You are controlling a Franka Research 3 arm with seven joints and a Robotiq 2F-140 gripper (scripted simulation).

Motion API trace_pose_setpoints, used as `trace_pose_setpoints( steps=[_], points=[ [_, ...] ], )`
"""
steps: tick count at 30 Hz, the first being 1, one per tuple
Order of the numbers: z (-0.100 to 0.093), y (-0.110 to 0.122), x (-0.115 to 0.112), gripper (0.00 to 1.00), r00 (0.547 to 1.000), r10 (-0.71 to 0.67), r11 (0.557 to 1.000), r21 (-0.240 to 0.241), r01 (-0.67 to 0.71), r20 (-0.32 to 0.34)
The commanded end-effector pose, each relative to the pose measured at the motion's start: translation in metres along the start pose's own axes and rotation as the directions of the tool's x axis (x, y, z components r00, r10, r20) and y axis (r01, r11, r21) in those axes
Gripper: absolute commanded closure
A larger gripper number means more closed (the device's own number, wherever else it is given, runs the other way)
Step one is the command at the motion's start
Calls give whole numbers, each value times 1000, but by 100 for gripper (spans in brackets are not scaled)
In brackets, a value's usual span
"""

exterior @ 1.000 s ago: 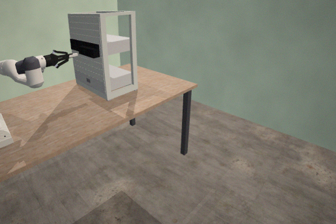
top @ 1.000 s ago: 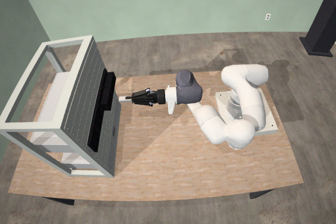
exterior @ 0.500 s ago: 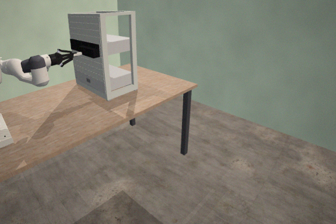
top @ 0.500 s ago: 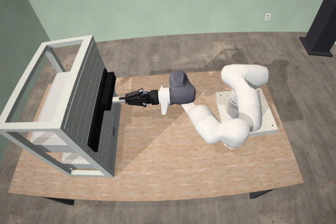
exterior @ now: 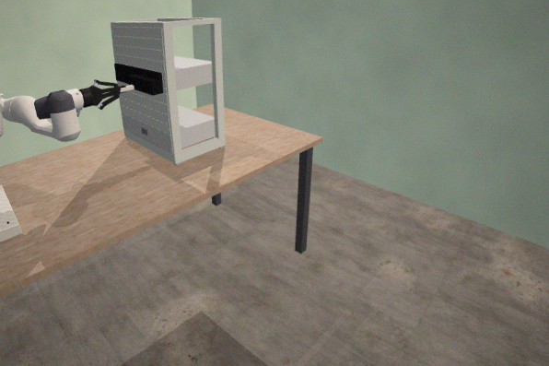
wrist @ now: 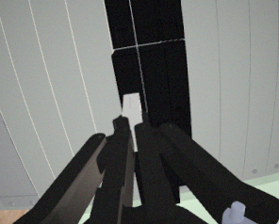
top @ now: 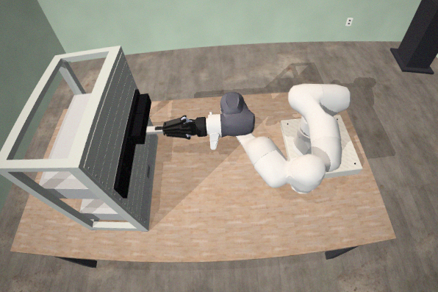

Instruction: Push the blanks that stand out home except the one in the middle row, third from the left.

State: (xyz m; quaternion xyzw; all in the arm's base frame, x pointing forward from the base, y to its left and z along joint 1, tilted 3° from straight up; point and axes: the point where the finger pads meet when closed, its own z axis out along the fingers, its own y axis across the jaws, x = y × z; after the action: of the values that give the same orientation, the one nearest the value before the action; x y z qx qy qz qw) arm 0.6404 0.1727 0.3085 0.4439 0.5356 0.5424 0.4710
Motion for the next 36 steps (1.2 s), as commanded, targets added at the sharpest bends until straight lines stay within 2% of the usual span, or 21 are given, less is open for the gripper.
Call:
trace_pose_setpoints(
  steps=[1,15,23,36],
  points=[
    [1,0,-1,100,1000,-10,1000,1,10,3],
    [1,0,-1,100,1000,-10,1000,1,10,3],
    [11,0,-1,100,1000,-10,1000,1,10,3],
    [12,0,-1,100,1000,-10,1000,1,10,3]
  ],
)
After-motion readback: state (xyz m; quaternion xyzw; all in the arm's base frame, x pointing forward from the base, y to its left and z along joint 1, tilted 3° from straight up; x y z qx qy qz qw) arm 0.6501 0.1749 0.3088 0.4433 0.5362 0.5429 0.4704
